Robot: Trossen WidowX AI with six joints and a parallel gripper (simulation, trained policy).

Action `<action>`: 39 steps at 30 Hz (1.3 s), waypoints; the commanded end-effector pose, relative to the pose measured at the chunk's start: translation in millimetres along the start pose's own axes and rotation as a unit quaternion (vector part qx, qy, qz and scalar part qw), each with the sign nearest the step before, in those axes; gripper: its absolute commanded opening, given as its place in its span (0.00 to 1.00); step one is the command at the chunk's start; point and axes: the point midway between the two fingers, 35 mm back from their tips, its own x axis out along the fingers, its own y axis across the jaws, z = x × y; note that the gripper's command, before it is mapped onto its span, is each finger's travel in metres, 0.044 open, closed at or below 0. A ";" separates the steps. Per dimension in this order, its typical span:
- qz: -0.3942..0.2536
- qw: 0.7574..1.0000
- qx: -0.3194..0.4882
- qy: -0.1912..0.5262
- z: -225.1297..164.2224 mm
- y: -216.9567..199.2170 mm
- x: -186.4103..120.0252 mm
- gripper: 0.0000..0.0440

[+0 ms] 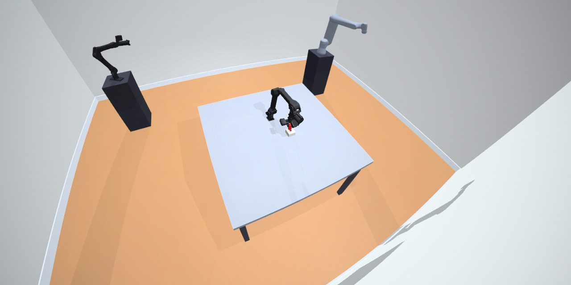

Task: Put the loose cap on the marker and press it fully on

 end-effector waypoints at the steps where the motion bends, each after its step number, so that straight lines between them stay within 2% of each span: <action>1: 0.002 1.000 -0.010 0.004 -12.8 11.0 -4.6 0.00; 15: -0.005 0.999 -0.035 0.014 -36.3 29.1 -3.7 0.00; 39: -0.009 0.998 -0.058 0.039 -34.4 32.0 46.7 0.00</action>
